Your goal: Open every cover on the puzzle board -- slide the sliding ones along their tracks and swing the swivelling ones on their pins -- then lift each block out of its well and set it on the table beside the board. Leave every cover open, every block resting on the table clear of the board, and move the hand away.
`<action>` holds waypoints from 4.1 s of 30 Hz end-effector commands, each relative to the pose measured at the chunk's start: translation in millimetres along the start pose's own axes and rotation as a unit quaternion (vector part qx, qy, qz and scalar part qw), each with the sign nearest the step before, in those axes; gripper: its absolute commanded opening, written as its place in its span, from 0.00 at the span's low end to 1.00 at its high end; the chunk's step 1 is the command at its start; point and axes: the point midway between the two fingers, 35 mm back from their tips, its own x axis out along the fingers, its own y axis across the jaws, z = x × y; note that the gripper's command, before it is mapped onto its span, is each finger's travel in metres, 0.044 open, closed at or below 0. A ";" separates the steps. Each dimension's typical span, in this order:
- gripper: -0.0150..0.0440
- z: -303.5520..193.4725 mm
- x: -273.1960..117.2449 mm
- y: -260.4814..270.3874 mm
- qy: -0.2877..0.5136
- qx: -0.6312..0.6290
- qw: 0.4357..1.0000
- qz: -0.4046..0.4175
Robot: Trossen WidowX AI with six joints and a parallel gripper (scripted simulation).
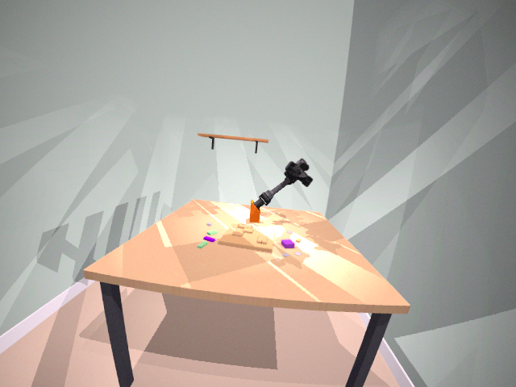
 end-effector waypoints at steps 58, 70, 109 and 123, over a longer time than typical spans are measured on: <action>0.25 -290.5 -22.8 -123.5 0.477 0.148 0.865 -0.054; 0.25 -343.9 -56.5 -125.3 0.562 0.201 0.802 -0.031; 0.25 -417.2 -130.6 -104.0 0.679 0.327 0.656 0.045; 0.25 -422.0 -129.8 -101.5 0.679 0.327 0.656 0.045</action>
